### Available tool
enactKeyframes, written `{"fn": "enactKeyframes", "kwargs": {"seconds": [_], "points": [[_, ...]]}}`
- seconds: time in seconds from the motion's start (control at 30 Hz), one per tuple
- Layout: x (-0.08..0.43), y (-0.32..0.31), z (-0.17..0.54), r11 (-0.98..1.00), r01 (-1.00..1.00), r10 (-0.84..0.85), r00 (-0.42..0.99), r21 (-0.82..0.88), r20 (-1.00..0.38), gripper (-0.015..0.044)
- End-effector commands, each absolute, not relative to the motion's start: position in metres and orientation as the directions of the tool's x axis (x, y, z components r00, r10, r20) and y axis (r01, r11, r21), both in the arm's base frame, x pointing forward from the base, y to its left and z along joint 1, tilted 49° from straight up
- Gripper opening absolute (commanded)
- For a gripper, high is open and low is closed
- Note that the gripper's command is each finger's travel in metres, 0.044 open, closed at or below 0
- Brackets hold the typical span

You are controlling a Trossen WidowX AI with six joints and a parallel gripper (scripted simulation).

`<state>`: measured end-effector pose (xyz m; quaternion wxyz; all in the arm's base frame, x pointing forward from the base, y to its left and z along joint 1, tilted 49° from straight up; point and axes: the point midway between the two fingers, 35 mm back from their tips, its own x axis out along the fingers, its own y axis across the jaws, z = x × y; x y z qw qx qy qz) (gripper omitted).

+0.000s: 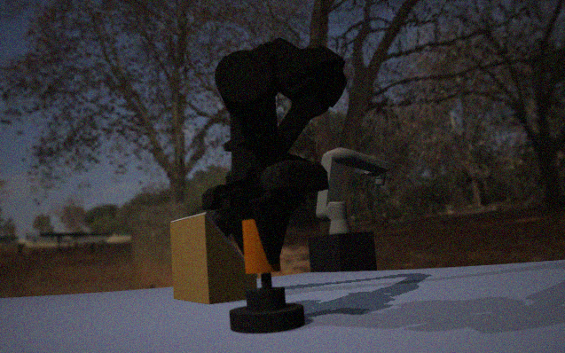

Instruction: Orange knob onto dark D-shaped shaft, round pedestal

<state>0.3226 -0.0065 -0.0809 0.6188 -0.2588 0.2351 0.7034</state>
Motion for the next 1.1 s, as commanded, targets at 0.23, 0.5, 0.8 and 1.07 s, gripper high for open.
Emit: {"fn": "enactKeyframes", "kwargs": {"seconds": [0.23,0.5,0.8,1.07], "points": [[0.3281,-0.0079,-0.0780,-0.184,-0.980,0.746,-0.093,-0.070,-0.660,0.0000],[0.3291,-0.0080,-0.0803,-0.184,-0.980,0.746,-0.093,-0.070,-0.660,0.0000],[0.3266,-0.0095,-0.0813,-0.184,-0.980,0.746,-0.093,-0.070,-0.660,0.0000],[0.3240,-0.0088,-0.0806,-0.184,-0.980,0.746,-0.093,-0.070,-0.660,0.0000]]}}
